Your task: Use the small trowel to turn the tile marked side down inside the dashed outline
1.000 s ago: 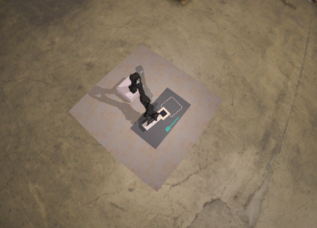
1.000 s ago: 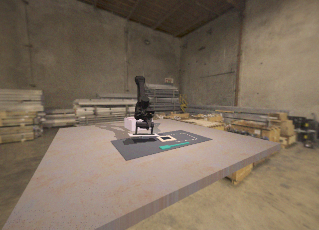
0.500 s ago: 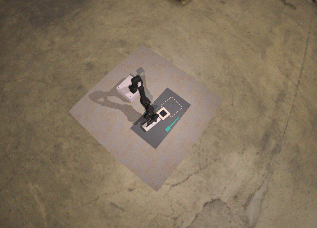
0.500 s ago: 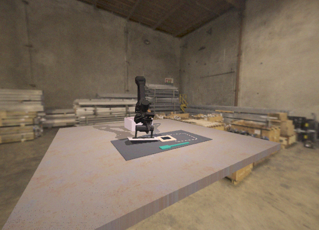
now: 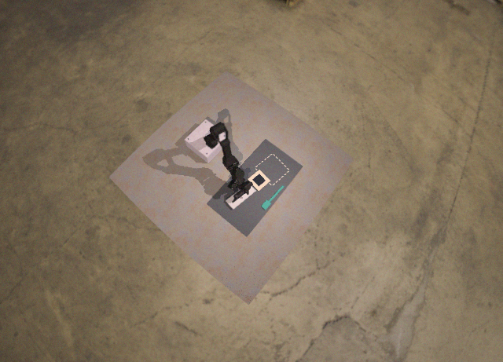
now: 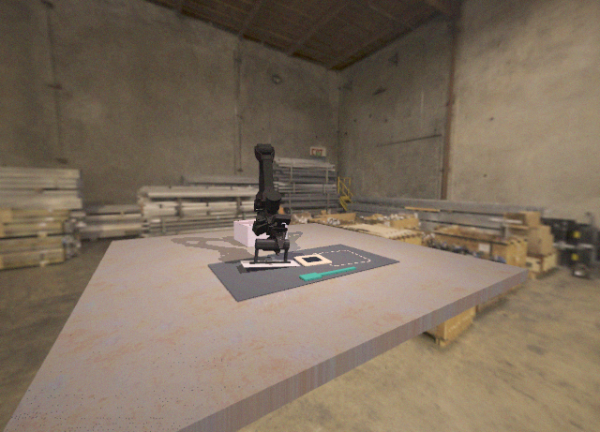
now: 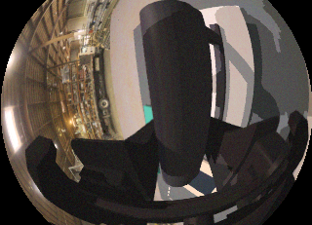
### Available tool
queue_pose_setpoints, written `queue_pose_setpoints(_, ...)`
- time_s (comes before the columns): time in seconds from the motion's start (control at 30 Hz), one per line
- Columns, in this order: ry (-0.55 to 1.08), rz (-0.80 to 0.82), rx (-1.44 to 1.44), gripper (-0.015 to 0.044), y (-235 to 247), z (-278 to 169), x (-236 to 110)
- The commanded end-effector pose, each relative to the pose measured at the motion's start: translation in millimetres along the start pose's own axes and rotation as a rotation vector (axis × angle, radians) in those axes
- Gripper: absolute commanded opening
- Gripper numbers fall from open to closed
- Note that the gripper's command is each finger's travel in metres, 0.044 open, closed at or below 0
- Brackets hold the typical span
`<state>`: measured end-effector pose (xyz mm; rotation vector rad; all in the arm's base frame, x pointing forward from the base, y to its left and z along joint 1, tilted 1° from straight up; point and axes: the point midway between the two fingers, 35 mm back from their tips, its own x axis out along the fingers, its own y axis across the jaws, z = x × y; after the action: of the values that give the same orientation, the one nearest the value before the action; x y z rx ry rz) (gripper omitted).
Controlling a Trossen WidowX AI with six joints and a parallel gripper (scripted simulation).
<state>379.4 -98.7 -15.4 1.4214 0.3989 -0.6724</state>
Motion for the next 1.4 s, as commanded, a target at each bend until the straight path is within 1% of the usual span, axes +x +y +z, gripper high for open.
queue_pose_setpoints(0.0,0.003,0.003,-0.002,0.0000,1.5,-7.7,0.3)
queue_pose_setpoints(0.87,0.004,0.004,0.000,0.0000,4.5,-50.1,-3.1)
queue_pose_setpoints(1.37,0.071,0.005,0.080,0.0000,19.6,-46.8,-15.6)
